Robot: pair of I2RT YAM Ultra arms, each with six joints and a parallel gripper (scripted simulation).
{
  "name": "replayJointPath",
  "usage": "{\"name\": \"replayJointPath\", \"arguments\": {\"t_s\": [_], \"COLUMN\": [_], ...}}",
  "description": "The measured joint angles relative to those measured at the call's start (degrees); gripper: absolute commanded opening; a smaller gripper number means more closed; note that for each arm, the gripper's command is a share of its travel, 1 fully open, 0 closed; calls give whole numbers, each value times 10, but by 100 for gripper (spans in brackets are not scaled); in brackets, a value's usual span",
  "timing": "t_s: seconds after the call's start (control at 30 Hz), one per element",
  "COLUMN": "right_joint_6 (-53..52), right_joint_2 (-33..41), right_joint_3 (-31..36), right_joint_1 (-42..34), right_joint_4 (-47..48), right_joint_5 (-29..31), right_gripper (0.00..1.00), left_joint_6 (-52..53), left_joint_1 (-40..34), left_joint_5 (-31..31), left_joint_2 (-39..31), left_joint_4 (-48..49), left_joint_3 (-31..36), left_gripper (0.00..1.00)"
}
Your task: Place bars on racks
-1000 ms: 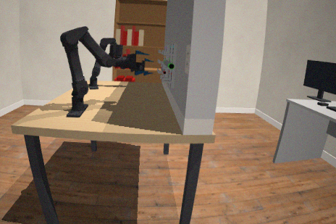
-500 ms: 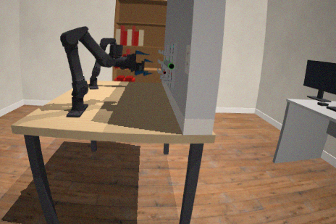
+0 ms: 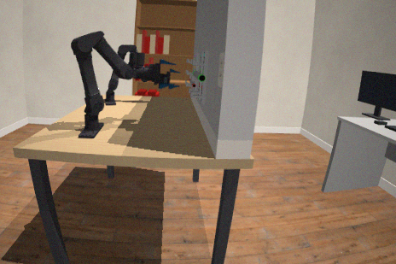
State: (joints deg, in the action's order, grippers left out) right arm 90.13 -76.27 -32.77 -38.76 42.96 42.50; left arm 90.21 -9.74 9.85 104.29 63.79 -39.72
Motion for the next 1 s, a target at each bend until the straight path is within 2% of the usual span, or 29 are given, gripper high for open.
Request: {"name": "replayJointPath", "arguments": {"t_s": [1.0], "right_joint_6": [0], "right_joint_2": [0], "right_joint_3": [0], "right_joint_1": [0], "right_joint_4": [0], "right_joint_5": [0], "right_gripper": [100], "left_joint_6": [0], "left_joint_1": [0], "left_joint_5": [0], "left_joint_2": [31], "left_joint_4": [16], "left_joint_3": [0], "left_gripper": [100]}}
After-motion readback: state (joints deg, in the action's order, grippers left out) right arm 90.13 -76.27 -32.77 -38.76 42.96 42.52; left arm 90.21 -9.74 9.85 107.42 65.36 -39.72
